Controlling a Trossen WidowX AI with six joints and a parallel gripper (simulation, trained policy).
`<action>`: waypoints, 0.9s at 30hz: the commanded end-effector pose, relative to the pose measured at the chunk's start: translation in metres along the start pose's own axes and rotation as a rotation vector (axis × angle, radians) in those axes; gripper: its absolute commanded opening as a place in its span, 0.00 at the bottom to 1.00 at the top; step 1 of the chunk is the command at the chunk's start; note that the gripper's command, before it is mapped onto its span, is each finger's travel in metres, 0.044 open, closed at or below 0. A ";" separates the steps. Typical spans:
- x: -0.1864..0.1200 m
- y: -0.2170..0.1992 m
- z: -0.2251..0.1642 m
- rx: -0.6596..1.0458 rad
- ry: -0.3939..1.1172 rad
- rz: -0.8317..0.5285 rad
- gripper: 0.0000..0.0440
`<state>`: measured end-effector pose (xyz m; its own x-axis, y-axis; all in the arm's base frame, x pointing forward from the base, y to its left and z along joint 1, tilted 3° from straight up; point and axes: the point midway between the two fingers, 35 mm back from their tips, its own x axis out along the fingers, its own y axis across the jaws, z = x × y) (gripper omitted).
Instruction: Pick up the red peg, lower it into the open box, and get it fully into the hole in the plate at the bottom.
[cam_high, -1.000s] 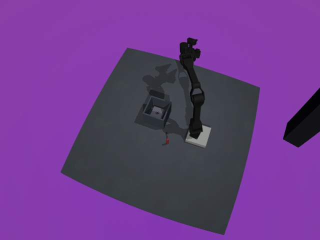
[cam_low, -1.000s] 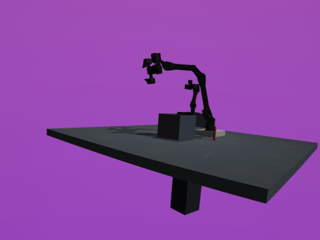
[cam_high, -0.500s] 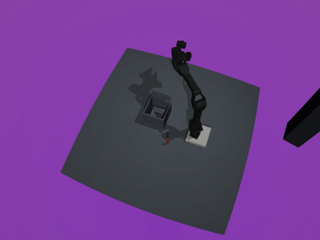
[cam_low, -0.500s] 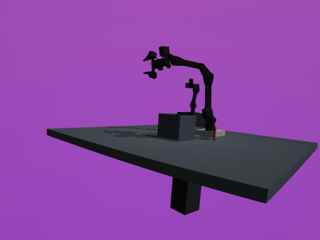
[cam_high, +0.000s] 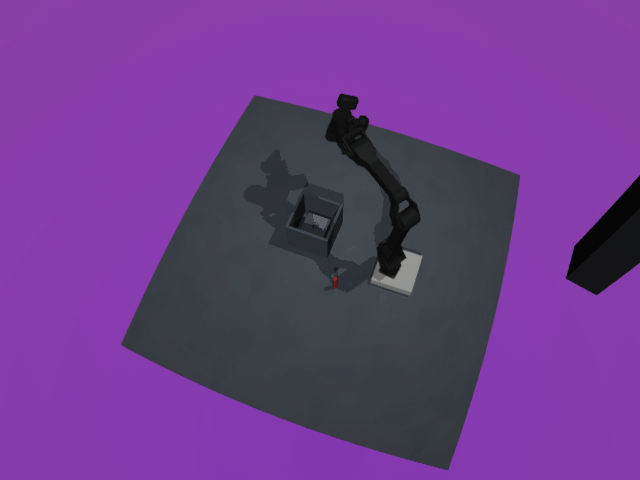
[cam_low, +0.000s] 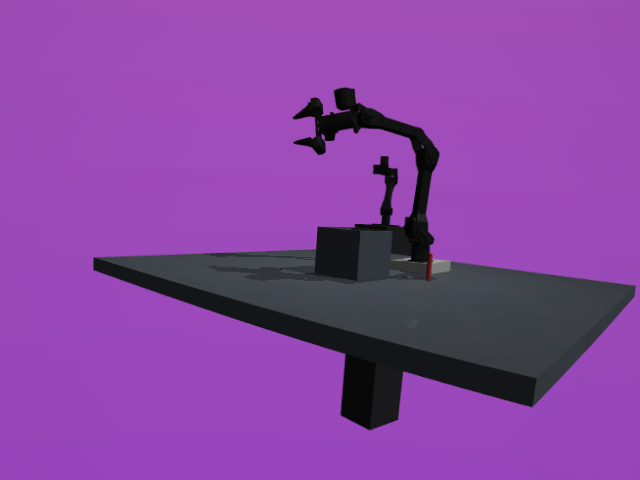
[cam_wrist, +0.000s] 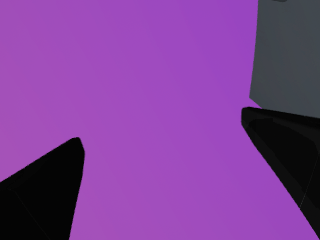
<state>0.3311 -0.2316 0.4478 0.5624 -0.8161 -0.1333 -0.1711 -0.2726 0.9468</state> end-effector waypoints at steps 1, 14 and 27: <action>-0.013 -0.012 -0.012 0.021 0.062 -0.044 1.00; -0.068 -0.061 -0.054 0.060 0.295 -0.240 1.00; -0.130 -0.115 -0.081 0.031 0.506 -0.475 1.00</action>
<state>0.3459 -0.0667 0.3876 0.8817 -0.3207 -0.3461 0.1246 -0.5492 0.8264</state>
